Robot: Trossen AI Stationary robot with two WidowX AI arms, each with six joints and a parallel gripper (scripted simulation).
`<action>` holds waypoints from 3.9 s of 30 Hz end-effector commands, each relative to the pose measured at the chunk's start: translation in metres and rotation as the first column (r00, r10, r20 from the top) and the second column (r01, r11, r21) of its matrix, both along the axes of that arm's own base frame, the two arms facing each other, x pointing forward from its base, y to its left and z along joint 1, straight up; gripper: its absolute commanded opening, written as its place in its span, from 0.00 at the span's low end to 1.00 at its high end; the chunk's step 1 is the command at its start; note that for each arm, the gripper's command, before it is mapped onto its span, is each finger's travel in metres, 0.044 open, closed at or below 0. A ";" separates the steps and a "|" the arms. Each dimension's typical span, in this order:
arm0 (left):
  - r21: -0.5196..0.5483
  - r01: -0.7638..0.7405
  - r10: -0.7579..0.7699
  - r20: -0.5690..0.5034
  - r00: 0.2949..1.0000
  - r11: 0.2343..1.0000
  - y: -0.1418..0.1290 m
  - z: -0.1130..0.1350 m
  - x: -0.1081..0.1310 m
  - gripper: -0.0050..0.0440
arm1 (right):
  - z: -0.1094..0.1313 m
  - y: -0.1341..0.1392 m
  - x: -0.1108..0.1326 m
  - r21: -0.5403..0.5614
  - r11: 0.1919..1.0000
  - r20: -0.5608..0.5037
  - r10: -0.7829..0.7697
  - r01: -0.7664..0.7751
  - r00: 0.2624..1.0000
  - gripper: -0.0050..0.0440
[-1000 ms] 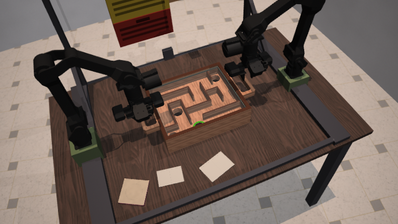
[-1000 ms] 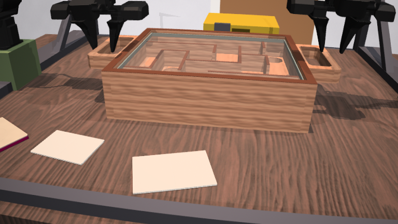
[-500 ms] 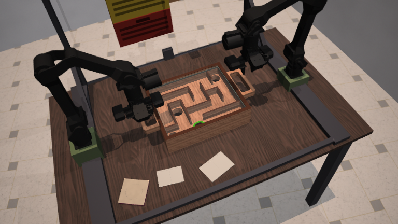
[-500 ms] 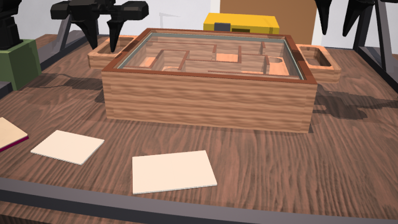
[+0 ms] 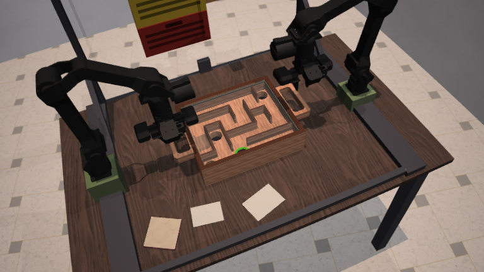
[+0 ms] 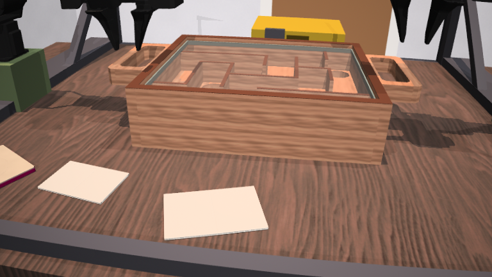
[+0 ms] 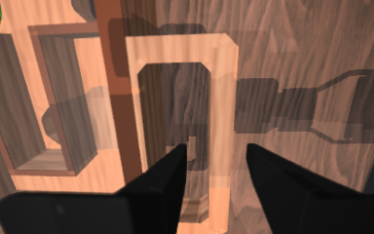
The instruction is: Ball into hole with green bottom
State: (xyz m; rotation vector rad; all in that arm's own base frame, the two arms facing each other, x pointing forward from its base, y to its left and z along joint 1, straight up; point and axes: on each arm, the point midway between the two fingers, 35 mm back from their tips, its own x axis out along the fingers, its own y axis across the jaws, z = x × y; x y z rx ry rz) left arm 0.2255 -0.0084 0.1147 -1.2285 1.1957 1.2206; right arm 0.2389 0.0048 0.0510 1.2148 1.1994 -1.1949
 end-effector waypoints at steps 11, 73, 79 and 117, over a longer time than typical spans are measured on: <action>0.001 -0.001 0.001 0.008 1.000 1.000 0.000 0.002 0.003 0.45 | 0.041 0.000 0.004 0.002 1.000 0.029 -0.002 0.002 1.000 0.45; 0.995 -0.081 -0.998 -0.058 0.000 -0.058 0.009 0.211 0.087 0.45 | 0.278 -0.005 0.074 -0.996 -0.030 -0.029 1.000 0.085 0.009 0.45; 0.998 -0.059 -1.000 -0.014 0.001 -0.014 0.008 0.208 0.088 0.45 | 0.284 -0.005 0.074 -0.996 0.009 0.010 1.000 0.085 0.011 0.45; 0.996 -0.082 -1.000 -0.026 0.008 -0.027 0.008 0.221 0.087 0.45 | 0.282 -0.004 0.076 -0.997 0.000 0.001 1.000 0.072 0.016 0.45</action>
